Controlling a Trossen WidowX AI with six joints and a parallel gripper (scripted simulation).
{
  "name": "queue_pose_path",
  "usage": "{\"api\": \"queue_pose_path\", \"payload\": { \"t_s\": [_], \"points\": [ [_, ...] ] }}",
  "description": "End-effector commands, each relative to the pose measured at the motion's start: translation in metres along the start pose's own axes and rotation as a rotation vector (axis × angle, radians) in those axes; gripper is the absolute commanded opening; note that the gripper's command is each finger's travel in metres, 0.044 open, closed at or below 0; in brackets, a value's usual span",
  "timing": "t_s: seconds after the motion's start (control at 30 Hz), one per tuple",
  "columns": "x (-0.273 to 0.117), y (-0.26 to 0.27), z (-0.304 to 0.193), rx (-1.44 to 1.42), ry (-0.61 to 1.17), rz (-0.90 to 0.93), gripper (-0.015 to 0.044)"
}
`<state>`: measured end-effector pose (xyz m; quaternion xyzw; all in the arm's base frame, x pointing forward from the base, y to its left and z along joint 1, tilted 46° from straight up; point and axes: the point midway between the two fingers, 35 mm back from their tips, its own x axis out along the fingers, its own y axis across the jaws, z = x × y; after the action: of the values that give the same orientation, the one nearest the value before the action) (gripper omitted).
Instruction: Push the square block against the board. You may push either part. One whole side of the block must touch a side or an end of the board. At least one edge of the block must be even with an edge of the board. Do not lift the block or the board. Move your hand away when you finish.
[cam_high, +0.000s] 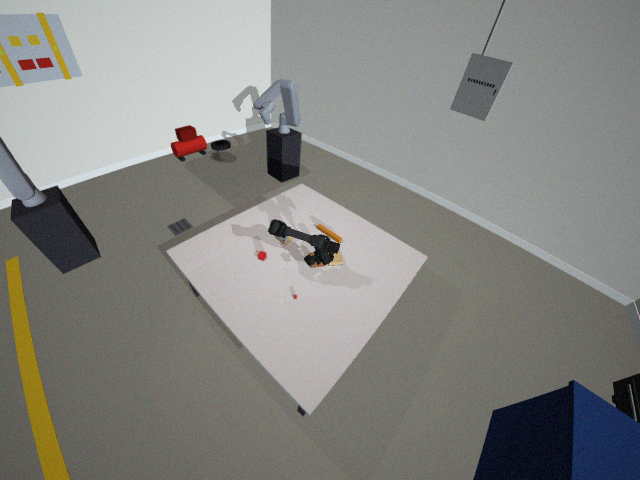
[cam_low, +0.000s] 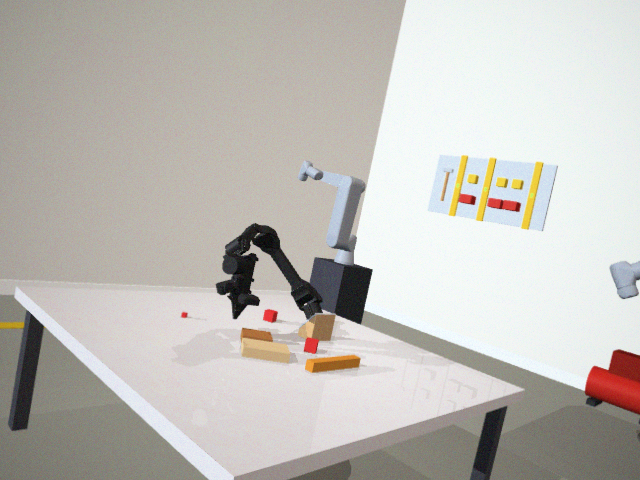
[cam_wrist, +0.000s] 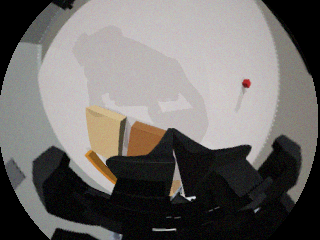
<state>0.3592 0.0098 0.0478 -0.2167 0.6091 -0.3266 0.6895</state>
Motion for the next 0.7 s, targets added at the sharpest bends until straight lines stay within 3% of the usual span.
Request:
{"api": "queue_pose_path", "payload": {
  "t_s": [0.0, 0.67],
  "points": [
    [-0.001, -0.003, -0.011, -0.121, 0.003, 0.006, 0.0000],
    [-0.001, -0.019, -0.069, -0.819, 0.010, 0.010, 0.0000]
  ]
}}
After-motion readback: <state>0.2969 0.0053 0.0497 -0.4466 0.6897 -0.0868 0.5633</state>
